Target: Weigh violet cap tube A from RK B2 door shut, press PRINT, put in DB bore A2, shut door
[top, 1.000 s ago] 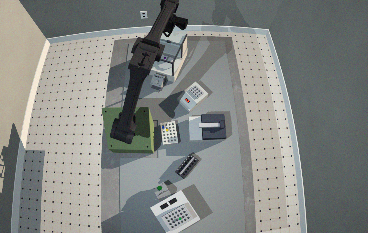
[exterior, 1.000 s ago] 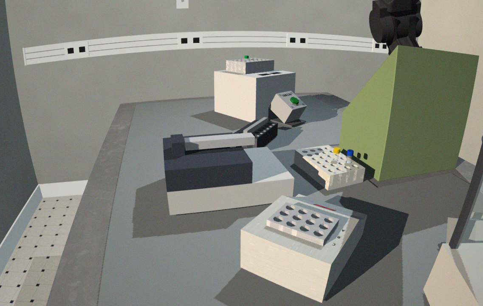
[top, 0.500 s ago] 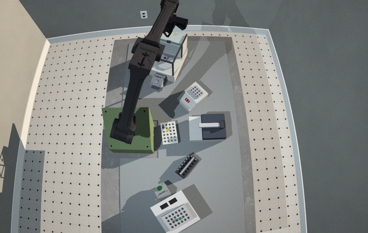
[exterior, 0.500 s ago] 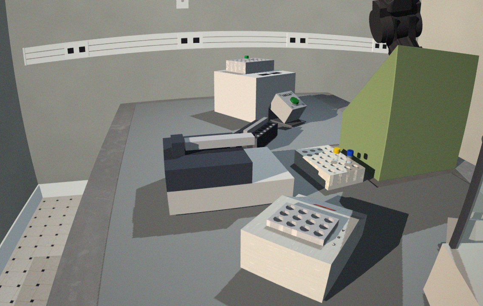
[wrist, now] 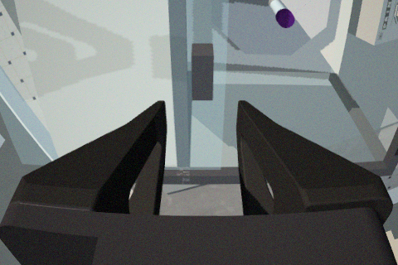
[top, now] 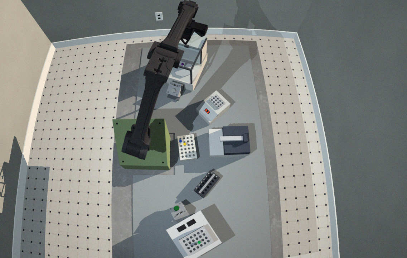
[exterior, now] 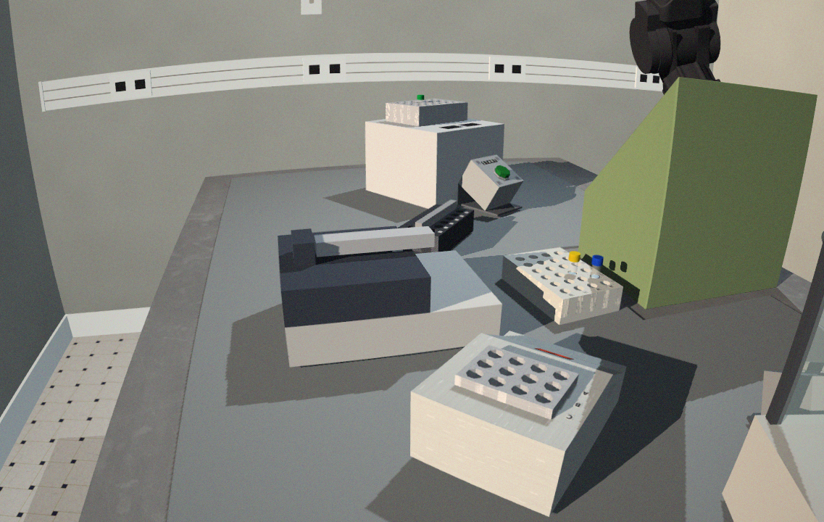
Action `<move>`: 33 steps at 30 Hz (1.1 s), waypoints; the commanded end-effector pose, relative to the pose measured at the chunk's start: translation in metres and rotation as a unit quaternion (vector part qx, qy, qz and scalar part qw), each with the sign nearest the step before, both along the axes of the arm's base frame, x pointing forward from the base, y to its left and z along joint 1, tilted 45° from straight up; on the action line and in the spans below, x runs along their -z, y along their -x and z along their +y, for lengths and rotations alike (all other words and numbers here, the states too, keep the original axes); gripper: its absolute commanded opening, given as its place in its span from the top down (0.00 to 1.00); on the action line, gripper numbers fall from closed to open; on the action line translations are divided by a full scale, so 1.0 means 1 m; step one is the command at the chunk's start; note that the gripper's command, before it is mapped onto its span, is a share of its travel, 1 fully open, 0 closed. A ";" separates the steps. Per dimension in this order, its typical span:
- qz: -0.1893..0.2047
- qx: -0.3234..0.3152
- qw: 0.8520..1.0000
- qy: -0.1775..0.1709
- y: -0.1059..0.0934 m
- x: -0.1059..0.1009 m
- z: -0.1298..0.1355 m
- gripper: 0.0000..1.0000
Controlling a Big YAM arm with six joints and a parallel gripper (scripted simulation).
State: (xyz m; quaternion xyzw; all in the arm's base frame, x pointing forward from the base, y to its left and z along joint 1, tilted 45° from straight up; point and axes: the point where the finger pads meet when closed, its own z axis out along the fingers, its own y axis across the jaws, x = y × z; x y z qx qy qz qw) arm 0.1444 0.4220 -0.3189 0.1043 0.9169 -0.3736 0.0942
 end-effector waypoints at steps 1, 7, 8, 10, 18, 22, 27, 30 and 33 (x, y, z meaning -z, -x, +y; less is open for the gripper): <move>0.000 0.000 1.000 -0.013 -0.007 0.005 0.005 0.70; 0.003 0.000 1.000 -0.002 -0.006 0.018 -0.013 0.70; 0.003 0.000 1.000 -0.001 -0.006 0.019 -0.015 0.70; 0.001 -0.001 1.000 -0.008 -0.008 0.021 -0.010 0.70; 0.001 0.001 1.000 -0.008 -0.010 0.028 -0.017 0.70; 0.002 0.001 1.000 -0.005 -0.010 0.033 -0.025 0.70; -0.005 -0.002 1.000 -0.021 -0.008 0.021 -0.004 0.70; -0.005 -0.002 1.000 -0.021 -0.008 0.021 -0.004 0.70; -0.005 -0.002 1.000 -0.021 -0.008 0.021 -0.004 0.94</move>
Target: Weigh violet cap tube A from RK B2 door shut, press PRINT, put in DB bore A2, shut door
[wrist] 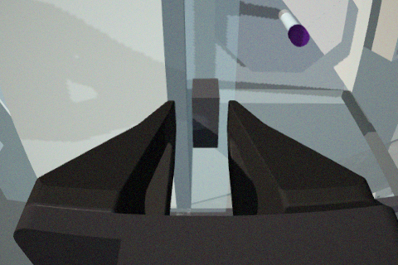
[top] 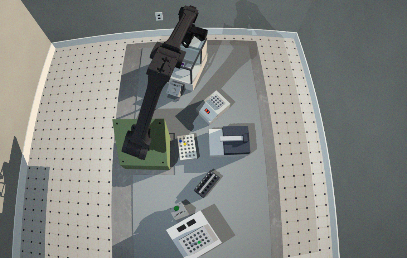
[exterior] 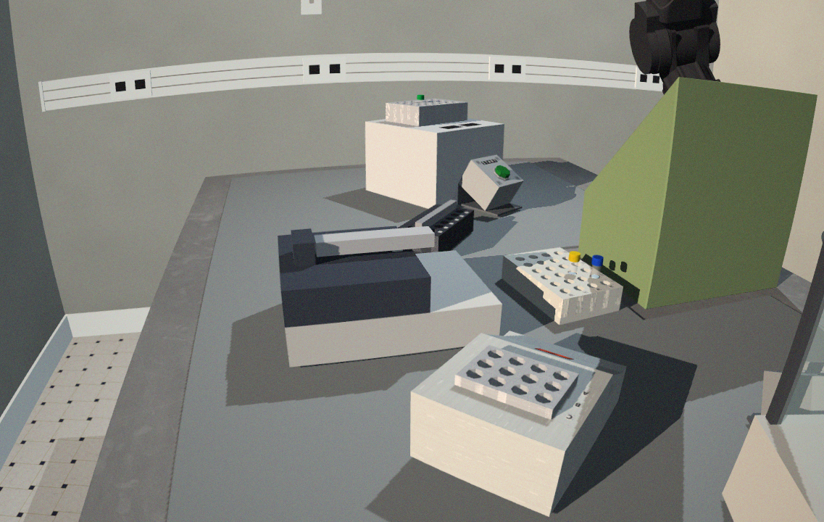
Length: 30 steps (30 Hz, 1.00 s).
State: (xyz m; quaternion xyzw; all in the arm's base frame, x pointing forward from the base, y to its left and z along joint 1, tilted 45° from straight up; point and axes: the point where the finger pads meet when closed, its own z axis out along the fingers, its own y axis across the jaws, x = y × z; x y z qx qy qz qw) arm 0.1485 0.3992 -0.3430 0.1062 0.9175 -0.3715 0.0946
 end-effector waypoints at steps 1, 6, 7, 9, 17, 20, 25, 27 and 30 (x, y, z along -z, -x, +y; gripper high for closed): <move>-0.004 -0.003 1.000 -0.019 -0.004 -0.003 0.018 0.94; -0.004 -0.003 1.000 -0.019 -0.004 -0.003 0.018 0.94; -0.004 -0.003 1.000 -0.019 -0.004 -0.003 0.018 0.94; -0.004 -0.003 1.000 -0.019 -0.004 -0.003 0.018 0.94; -0.004 -0.003 1.000 -0.019 -0.004 -0.003 0.018 0.94; -0.001 -0.008 1.000 -0.022 -0.003 -0.012 0.015 0.94; -0.003 -0.008 1.000 -0.021 0.000 -0.016 0.012 0.94; -0.003 -0.008 1.000 -0.021 0.001 -0.017 0.010 0.94; -0.003 -0.007 1.000 -0.021 0.002 -0.019 0.008 0.94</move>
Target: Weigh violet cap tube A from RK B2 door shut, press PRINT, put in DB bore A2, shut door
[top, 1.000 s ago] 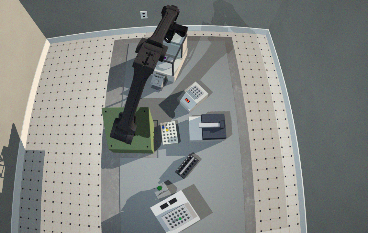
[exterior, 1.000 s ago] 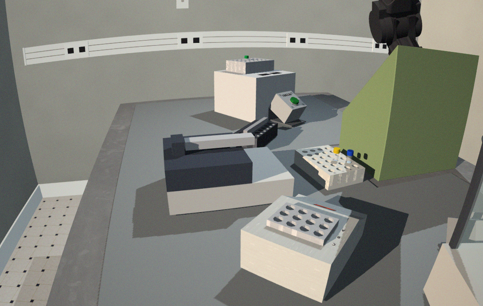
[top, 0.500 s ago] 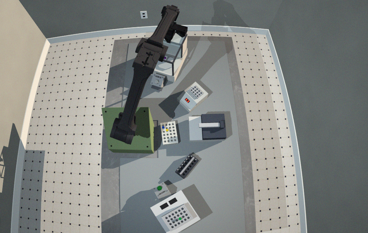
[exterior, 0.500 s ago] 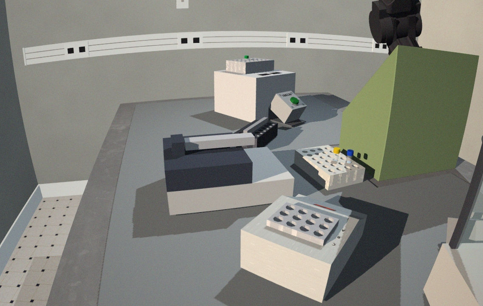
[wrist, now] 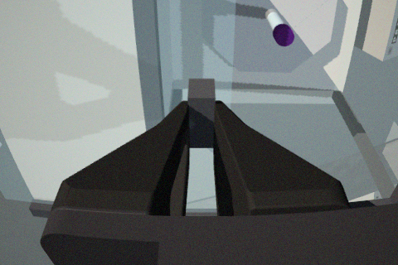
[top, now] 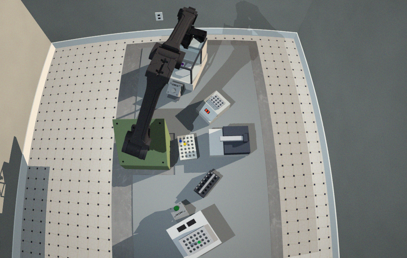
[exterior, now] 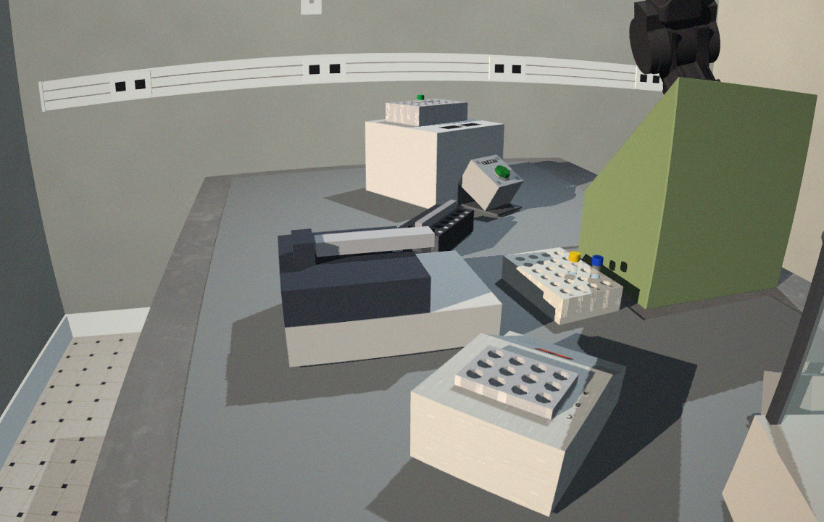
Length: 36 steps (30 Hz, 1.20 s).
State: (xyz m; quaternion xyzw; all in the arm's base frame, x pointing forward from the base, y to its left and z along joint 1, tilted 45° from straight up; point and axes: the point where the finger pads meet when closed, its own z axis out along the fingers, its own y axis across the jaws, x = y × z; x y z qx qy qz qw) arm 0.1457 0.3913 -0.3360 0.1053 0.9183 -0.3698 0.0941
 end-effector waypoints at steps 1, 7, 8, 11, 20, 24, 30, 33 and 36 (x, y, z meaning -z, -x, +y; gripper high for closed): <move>-0.004 -0.006 1.000 -0.019 -0.001 -0.012 0.016 0.94; -0.004 -0.006 1.000 -0.017 0.001 -0.015 0.011 0.94; -0.005 -0.006 1.000 -0.018 0.001 -0.016 0.011 0.94; -0.005 -0.005 1.000 -0.019 0.001 -0.017 0.009 0.94; -0.004 -0.004 1.000 -0.010 0.004 -0.016 -0.001 0.94; -0.006 -0.004 1.000 -0.017 0.005 -0.025 0.000 0.94; -0.008 -0.002 1.000 -0.018 0.006 -0.028 -0.004 0.94; -0.008 -0.002 1.000 -0.018 0.007 -0.030 -0.006 0.94; -0.008 -0.002 1.000 -0.018 0.007 -0.031 -0.007 0.94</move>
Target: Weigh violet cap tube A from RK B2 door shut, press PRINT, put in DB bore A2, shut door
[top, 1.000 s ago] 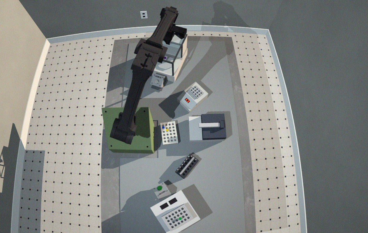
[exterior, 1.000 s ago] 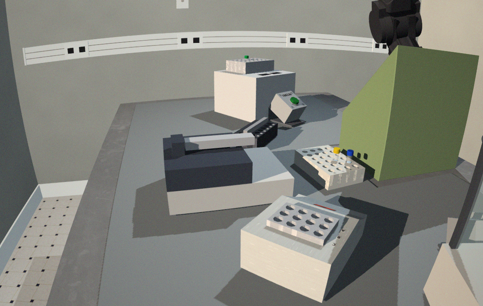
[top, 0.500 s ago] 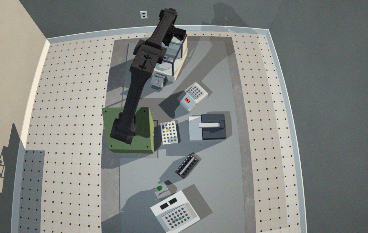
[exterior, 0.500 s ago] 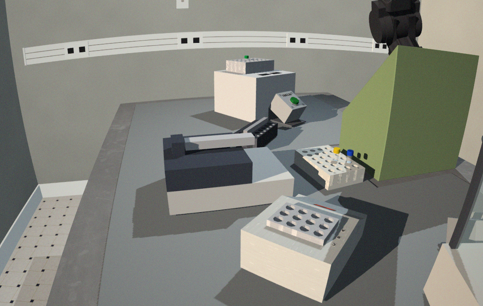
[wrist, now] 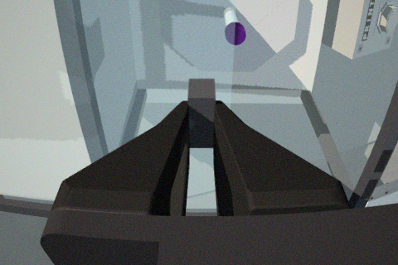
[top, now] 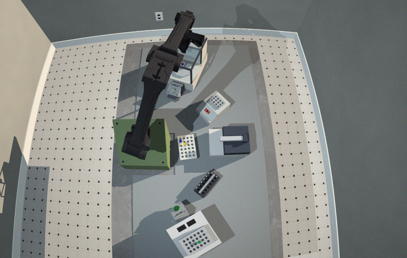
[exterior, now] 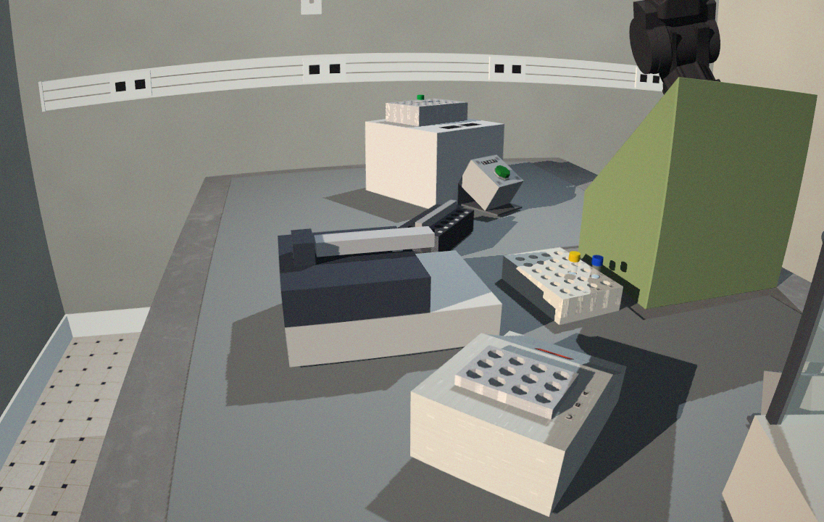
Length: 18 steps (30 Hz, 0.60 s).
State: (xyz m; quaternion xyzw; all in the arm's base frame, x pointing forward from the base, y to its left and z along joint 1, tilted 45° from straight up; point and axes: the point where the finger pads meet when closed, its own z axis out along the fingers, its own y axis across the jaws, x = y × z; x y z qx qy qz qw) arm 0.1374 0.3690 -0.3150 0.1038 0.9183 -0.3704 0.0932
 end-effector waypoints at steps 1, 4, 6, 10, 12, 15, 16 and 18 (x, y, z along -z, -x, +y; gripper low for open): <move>-0.008 -0.001 1.000 -0.011 0.000 -0.005 0.010 0.94; -0.010 -0.001 1.000 -0.019 0.000 -0.012 0.013 0.94; -0.010 -0.001 1.000 -0.018 0.001 -0.014 0.011 0.94; -0.010 0.000 1.000 -0.019 0.001 -0.016 0.008 0.94; -0.010 -0.001 1.000 -0.019 0.002 -0.017 0.007 0.94; -0.010 0.000 1.000 -0.019 0.003 -0.019 0.004 0.94; -0.010 0.000 1.000 -0.019 0.003 -0.019 0.004 0.94; -0.008 0.000 1.000 -0.012 0.003 -0.014 0.000 0.94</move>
